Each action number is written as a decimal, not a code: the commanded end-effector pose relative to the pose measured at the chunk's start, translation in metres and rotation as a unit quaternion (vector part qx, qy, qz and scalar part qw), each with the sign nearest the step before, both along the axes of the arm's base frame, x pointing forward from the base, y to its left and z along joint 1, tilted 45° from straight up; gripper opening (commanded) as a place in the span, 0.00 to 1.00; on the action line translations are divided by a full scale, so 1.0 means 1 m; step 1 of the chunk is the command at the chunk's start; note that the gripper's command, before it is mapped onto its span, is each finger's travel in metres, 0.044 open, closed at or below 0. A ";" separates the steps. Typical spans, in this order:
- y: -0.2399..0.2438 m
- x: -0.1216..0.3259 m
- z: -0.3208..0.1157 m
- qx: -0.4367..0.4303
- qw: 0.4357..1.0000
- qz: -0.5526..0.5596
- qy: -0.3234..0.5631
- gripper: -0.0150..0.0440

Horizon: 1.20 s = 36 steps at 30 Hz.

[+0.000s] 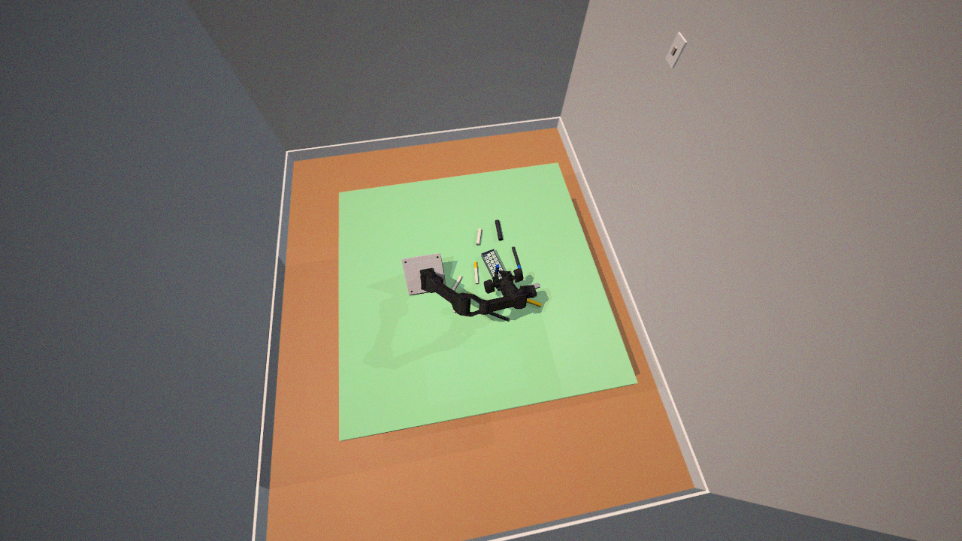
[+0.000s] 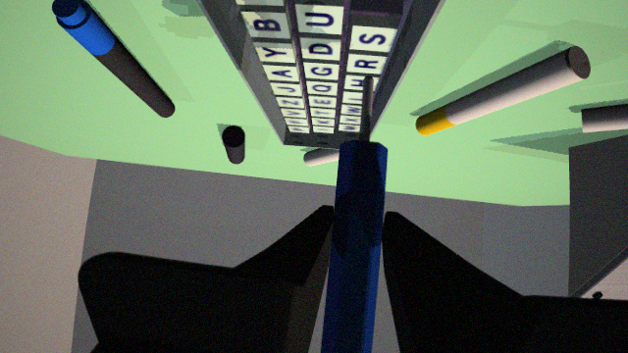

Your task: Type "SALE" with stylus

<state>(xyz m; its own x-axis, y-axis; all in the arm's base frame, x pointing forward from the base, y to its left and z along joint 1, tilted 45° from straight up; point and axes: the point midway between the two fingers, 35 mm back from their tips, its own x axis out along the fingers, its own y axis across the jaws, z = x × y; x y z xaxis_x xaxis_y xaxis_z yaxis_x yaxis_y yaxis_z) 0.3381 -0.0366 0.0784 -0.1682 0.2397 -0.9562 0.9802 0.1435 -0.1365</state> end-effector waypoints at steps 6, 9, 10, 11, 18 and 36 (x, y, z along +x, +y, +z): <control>-0.003 0.001 -0.002 -0.001 1.000 0.003 -0.001 0.39; -0.004 0.002 -0.003 -0.001 1.000 0.003 -0.001 0.39; -0.004 0.002 -0.003 -0.001 1.000 0.003 -0.001 0.39; -0.005 0.002 -0.004 -0.002 1.000 0.003 -0.001 0.39; -0.007 0.002 -0.006 -0.002 1.000 0.003 -0.001 0.39; -0.011 0.002 -0.010 -0.002 1.000 0.003 -0.001 0.39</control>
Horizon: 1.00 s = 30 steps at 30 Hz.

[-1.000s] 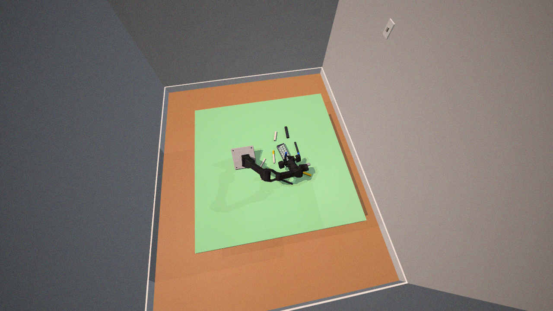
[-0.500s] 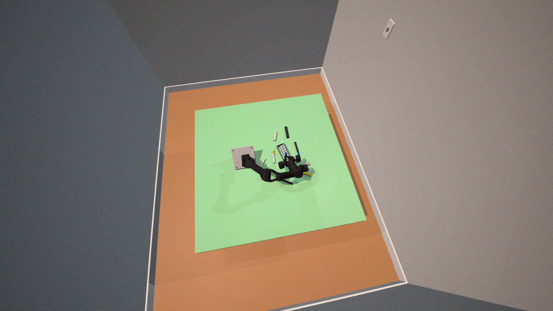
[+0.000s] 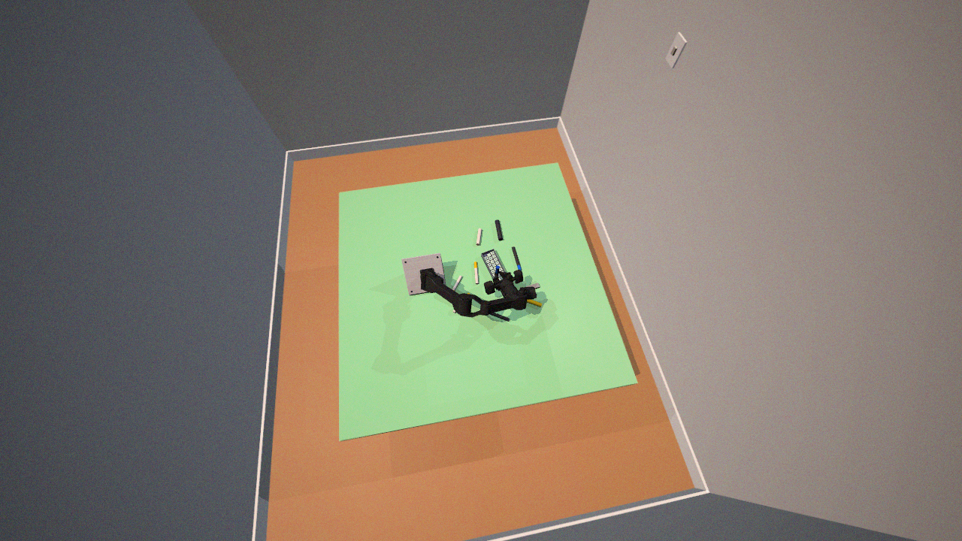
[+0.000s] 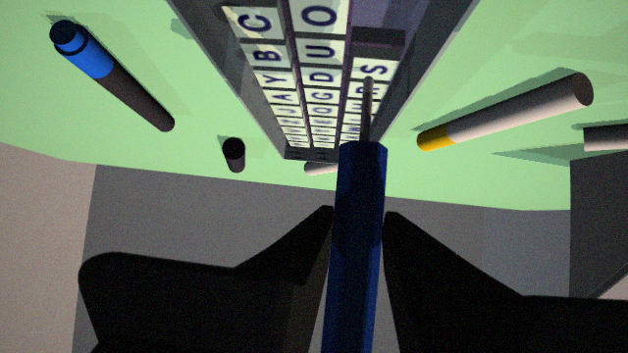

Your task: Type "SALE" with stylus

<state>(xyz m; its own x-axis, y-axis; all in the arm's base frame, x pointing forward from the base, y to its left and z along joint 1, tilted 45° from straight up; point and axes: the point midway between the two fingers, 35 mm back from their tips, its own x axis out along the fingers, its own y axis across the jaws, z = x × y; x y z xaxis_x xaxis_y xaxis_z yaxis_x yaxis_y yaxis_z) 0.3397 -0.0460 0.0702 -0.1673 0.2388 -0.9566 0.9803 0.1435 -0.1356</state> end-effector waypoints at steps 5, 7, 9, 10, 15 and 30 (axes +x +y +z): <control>-0.003 0.000 -0.003 -0.001 1.000 0.003 0.000 0.39; -0.004 0.000 -0.004 -0.001 1.000 0.003 0.000 0.39; -0.004 0.000 -0.004 -0.001 1.000 0.003 0.000 0.39; -0.005 0.000 -0.005 -0.001 1.000 0.003 0.000 0.39; -0.006 0.000 -0.006 -0.001 1.000 0.003 0.000 0.39; 0.004 0.000 0.004 -0.001 1.000 0.003 0.000 0.39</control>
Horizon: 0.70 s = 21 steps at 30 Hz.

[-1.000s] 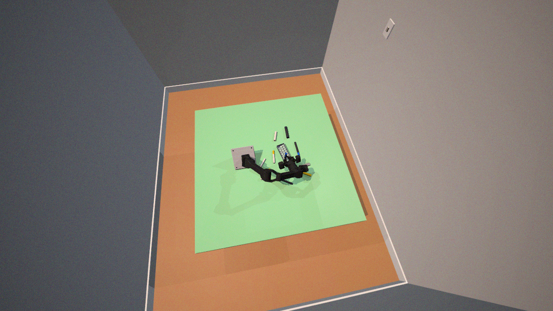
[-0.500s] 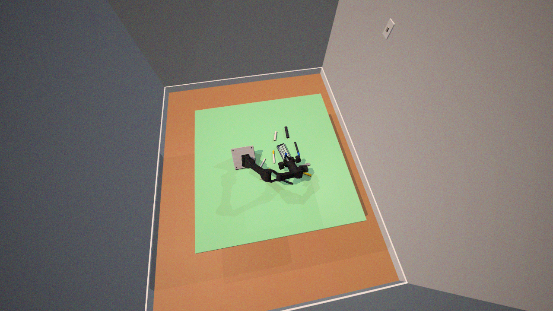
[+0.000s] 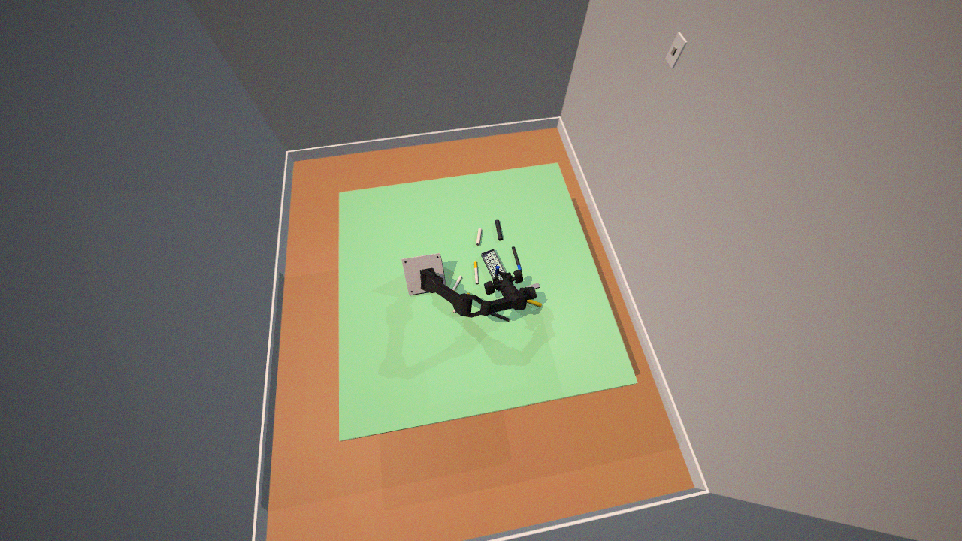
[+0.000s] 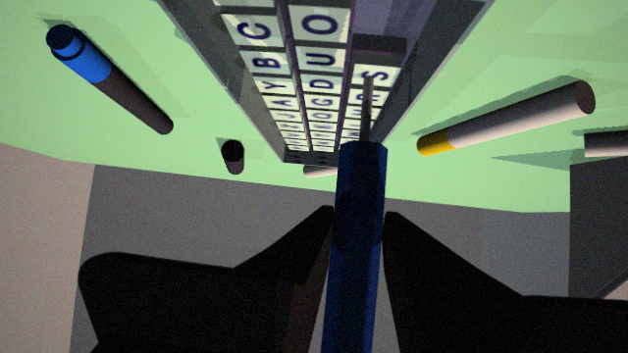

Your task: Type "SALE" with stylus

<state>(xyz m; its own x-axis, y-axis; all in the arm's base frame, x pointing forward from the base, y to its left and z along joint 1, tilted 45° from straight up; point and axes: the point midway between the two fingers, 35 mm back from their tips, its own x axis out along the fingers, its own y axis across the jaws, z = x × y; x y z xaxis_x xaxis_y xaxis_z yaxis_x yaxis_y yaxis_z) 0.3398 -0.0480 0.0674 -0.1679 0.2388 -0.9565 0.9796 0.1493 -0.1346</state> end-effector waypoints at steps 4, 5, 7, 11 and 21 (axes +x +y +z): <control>0.024 0.000 0.024 -0.001 1.000 0.000 0.000 0.39; 0.025 0.000 0.025 -0.001 1.000 0.000 0.000 0.39; 0.025 0.000 0.025 -0.001 1.000 0.000 0.000 0.39; 0.023 0.000 0.022 -0.003 1.000 0.005 -0.002 0.40; 0.029 0.007 0.018 -0.002 1.000 0.004 -0.002 0.25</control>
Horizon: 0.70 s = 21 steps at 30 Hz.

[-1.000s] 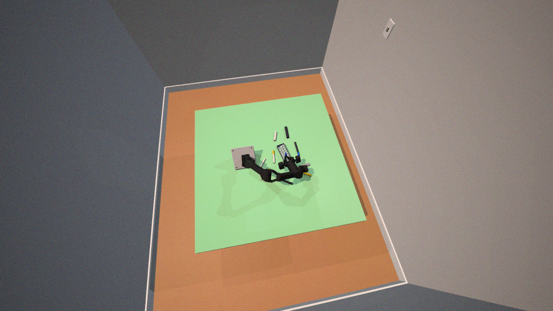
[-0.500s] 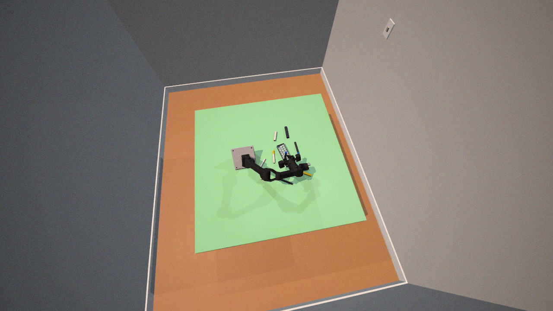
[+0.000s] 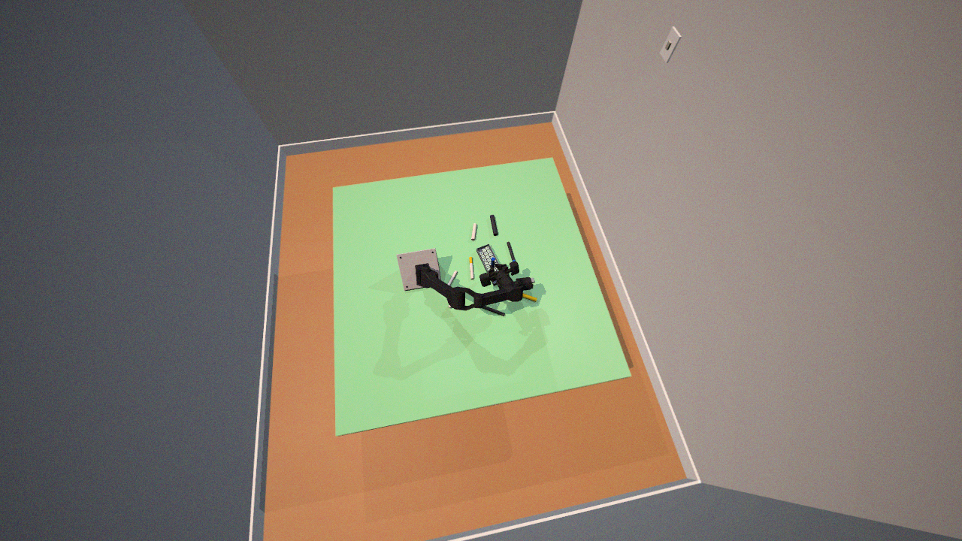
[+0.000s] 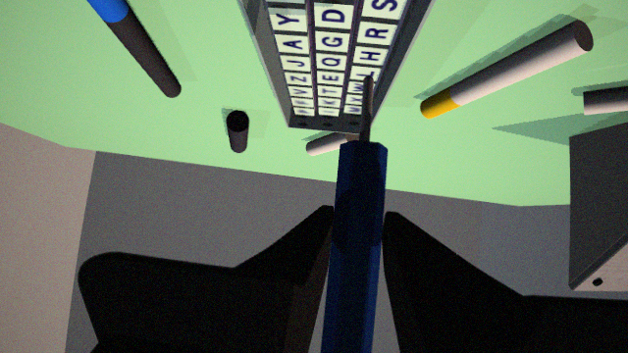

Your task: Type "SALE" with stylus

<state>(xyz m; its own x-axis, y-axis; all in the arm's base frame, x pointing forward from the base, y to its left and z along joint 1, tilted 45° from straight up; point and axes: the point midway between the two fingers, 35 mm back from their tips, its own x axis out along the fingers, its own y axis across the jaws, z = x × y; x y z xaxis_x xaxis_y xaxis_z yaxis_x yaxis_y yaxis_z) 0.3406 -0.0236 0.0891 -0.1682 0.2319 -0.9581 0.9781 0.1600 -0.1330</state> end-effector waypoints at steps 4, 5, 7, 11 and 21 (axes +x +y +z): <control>0.020 0.022 -0.016 0.002 1.000 -0.004 0.000 0.25; 0.025 0.026 -0.020 0.003 1.000 -0.005 0.000 0.25; 0.031 0.031 -0.025 0.004 1.000 -0.006 0.000 0.25; 0.032 0.032 -0.025 0.004 1.000 -0.006 0.000 0.25; 0.018 0.032 -0.039 0.004 1.000 -0.006 0.000 0.25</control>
